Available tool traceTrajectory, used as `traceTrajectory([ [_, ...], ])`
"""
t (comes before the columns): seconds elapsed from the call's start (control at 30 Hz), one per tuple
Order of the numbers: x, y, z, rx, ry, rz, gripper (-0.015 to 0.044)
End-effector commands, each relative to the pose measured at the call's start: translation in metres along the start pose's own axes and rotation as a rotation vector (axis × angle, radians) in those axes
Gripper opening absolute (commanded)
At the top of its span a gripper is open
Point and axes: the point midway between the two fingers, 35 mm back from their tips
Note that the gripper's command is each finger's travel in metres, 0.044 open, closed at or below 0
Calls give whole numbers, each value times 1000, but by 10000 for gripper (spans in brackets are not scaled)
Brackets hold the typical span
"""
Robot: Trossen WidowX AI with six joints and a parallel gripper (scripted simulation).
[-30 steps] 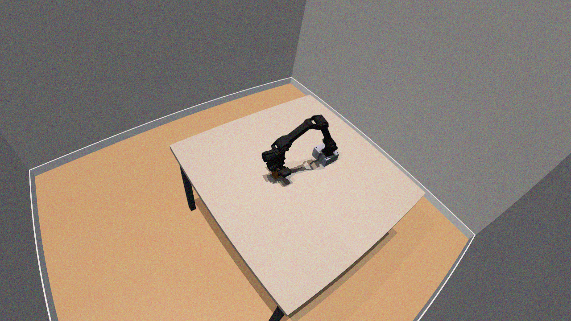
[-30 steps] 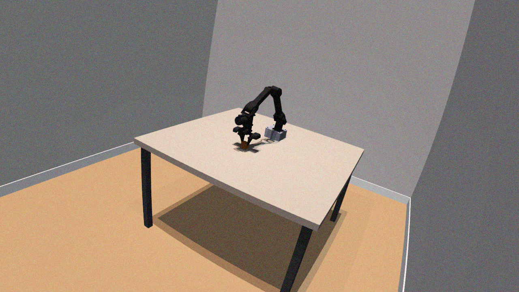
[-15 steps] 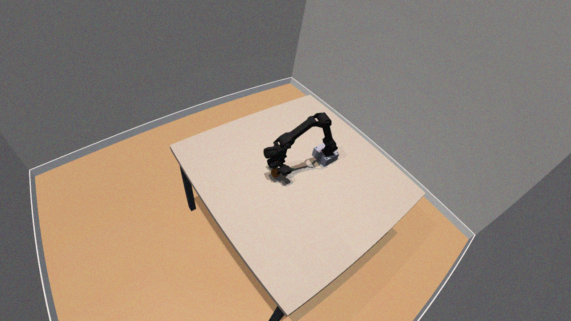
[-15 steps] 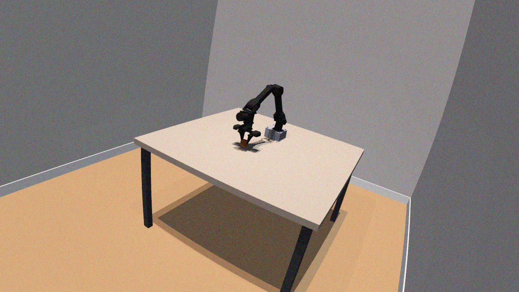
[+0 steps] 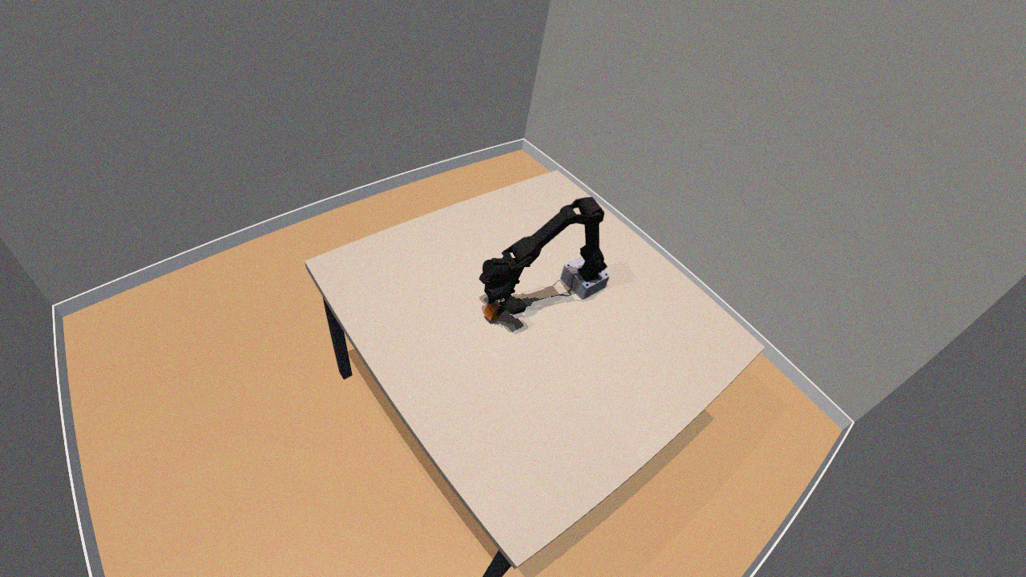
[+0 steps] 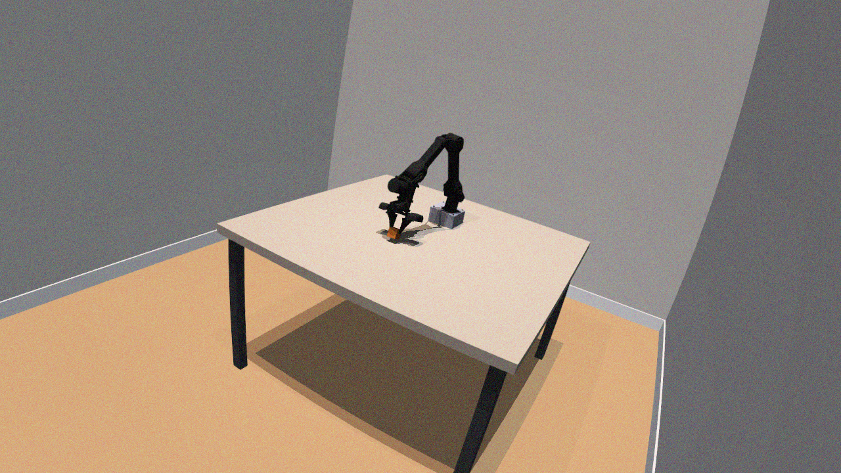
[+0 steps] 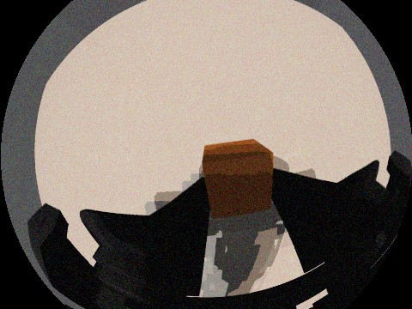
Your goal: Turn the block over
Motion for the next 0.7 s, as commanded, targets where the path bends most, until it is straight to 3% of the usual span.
traceTrajectory([
  [0.0,0,1,-4,-67,0,1,0],
  [0.67,0,-2,2,-273,-5,-2,0],
])
Point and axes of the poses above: the point midway between the two fingers, 35 mm back from their tips, its own z axis out along the fingers, its own x axis across the jaws, y = z × x, and after that the axes turned 1 degree about -z, right-handed
